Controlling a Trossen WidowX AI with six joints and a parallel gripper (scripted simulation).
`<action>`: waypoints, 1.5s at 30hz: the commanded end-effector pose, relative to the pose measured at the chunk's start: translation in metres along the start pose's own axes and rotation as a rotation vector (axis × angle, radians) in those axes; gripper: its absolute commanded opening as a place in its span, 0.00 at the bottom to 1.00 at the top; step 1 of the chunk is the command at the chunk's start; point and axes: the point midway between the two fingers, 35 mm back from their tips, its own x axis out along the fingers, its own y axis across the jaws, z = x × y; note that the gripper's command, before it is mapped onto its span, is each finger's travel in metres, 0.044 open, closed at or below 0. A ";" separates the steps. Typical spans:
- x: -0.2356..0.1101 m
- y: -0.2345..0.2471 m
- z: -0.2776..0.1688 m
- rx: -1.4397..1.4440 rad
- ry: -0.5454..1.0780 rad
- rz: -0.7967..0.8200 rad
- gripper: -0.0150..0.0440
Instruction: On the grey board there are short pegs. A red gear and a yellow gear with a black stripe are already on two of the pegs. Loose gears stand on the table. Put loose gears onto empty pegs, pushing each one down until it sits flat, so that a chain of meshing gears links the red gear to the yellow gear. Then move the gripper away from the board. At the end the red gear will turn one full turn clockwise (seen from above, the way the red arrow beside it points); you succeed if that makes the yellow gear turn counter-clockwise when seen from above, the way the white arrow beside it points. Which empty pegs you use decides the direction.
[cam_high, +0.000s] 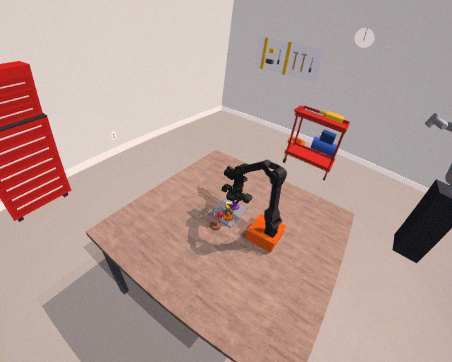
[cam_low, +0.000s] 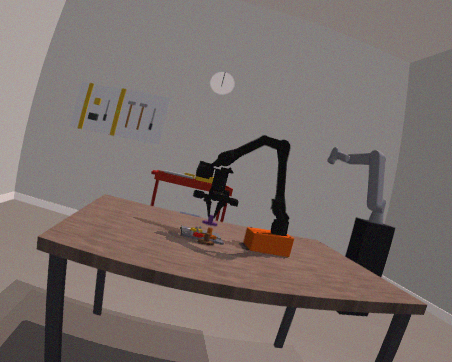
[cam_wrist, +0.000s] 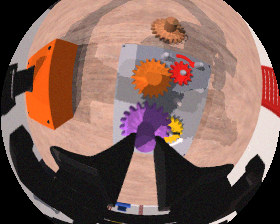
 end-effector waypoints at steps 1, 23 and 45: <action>0.007 0.002 0.001 -0.078 -0.006 0.004 0.25; 0.040 0.002 0.001 0.048 -0.006 0.005 0.25; 0.042 0.002 0.002 -0.060 -0.006 0.004 0.25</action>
